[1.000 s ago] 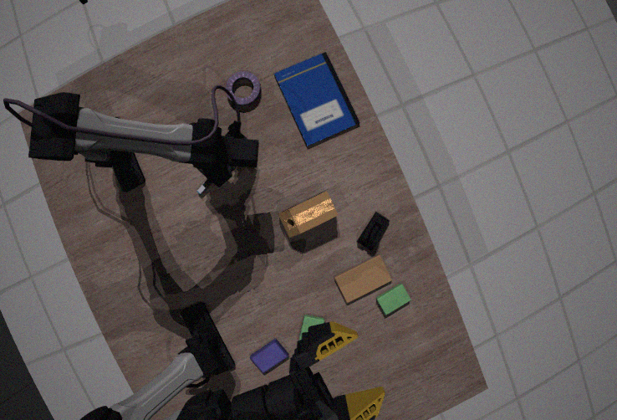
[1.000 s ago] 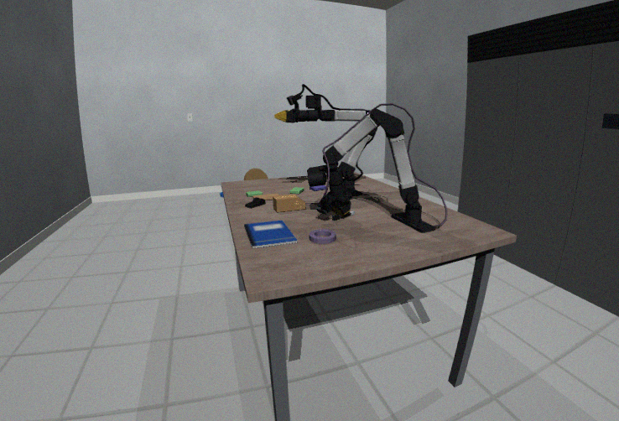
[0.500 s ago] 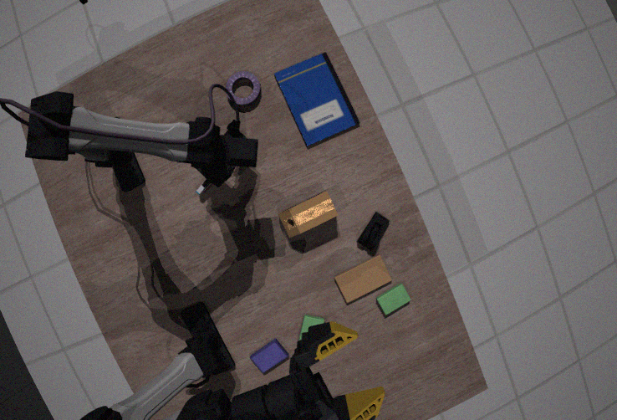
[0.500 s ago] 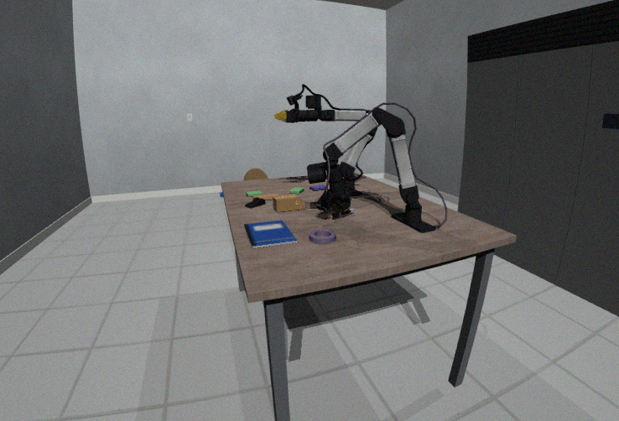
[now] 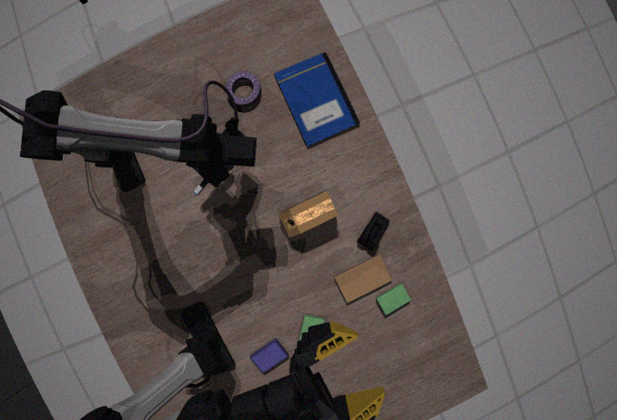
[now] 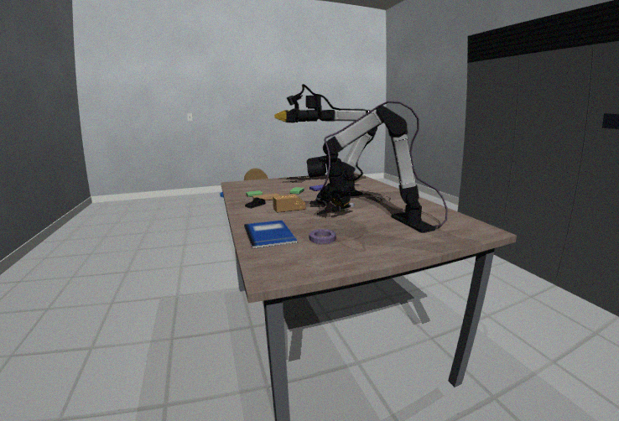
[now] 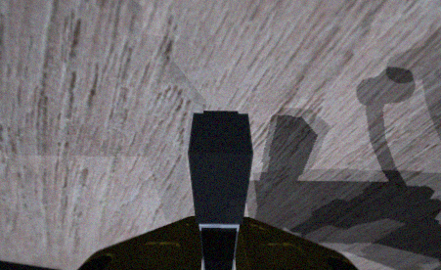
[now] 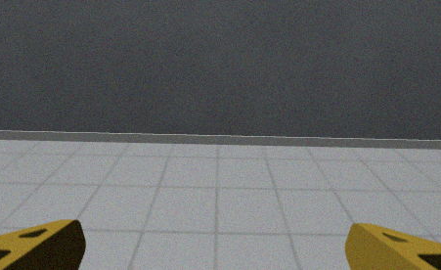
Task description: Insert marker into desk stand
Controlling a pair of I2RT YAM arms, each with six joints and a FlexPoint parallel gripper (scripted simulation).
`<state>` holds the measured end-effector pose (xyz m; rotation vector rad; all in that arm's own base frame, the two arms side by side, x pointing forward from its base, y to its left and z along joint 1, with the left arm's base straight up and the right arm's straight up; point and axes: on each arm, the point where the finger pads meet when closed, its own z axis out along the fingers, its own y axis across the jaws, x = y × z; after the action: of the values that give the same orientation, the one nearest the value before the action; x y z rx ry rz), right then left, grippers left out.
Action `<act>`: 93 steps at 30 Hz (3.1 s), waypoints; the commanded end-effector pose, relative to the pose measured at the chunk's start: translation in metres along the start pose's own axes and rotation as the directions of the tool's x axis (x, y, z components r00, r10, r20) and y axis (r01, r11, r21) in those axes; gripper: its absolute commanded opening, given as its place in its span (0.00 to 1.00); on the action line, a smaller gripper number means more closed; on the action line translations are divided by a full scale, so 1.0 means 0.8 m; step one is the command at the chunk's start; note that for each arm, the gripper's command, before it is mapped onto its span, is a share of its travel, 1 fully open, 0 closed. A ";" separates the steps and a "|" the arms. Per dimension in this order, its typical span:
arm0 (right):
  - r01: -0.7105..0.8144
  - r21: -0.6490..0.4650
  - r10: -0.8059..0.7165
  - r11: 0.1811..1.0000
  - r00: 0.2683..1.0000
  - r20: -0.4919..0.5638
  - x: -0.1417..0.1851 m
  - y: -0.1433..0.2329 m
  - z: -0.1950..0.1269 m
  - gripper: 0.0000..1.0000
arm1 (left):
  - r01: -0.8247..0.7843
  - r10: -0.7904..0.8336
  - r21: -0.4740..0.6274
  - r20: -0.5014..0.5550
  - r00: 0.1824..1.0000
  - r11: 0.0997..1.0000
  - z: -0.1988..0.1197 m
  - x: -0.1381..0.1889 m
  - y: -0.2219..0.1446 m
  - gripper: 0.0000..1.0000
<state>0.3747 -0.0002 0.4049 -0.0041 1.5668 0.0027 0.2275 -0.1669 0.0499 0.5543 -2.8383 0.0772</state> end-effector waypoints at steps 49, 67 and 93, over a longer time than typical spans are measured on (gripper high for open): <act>-0.003 0.002 0.003 1.000 0.993 0.114 -0.053 0.002 -0.005 1.00 | -0.973 0.777 0.119 0.586 0.231 0.199 -0.054 0.005 -0.167 0.00; -0.003 0.002 0.003 1.000 0.993 0.114 -0.053 0.002 -0.005 1.00 | -0.855 0.497 -0.362 0.700 -0.513 -0.373 -0.083 0.038 -0.224 0.00; -0.003 0.002 0.003 1.000 0.993 0.114 -0.053 0.002 -0.005 1.00 | -0.365 -0.072 -0.799 0.450 -0.890 -0.477 -0.100 0.070 -0.241 0.00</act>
<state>0.3747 -0.0002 0.4049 -0.0041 1.5668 0.0027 0.2649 -0.3538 0.1317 1.8449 0.8011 -0.5332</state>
